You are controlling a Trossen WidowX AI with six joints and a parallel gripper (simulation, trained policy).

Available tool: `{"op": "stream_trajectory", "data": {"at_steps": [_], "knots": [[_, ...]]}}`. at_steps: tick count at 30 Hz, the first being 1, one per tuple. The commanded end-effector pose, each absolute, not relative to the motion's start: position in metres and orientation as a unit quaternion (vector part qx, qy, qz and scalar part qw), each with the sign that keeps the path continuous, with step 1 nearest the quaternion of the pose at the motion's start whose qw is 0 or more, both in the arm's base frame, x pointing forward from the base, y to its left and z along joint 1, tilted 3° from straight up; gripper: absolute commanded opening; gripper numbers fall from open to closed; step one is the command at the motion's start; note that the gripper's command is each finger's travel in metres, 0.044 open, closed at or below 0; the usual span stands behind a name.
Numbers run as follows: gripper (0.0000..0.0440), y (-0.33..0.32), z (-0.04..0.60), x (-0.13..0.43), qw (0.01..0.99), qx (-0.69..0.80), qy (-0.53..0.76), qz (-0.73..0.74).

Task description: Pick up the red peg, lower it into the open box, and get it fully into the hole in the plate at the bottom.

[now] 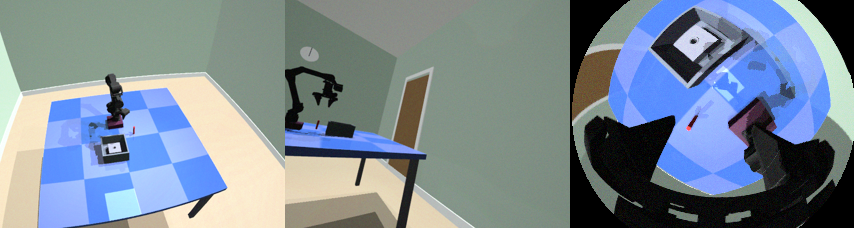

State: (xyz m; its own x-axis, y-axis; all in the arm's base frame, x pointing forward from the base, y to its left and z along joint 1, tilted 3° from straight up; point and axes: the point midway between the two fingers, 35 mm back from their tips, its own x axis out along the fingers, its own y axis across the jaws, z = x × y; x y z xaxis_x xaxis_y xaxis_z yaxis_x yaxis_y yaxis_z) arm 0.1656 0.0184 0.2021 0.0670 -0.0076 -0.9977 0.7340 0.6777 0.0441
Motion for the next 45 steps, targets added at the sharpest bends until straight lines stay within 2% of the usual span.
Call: {"op": "stream_trajectory", "data": {"at_steps": [1,18,38,41,45], "knots": [[0.0440,0.037,0.183,0.161,0.648,0.268,0.650,-0.295],[0.0440,0.103,0.110,0.153,0.623,0.211,0.675,-0.334],[0.0439,0.129,0.021,0.164,0.667,0.196,0.652,-0.303],[0.0400,0.128,0.011,0.163,0.668,0.192,0.654,-0.301],[0.0297,0.126,-0.001,0.160,0.663,0.185,0.658,-0.303]]}}
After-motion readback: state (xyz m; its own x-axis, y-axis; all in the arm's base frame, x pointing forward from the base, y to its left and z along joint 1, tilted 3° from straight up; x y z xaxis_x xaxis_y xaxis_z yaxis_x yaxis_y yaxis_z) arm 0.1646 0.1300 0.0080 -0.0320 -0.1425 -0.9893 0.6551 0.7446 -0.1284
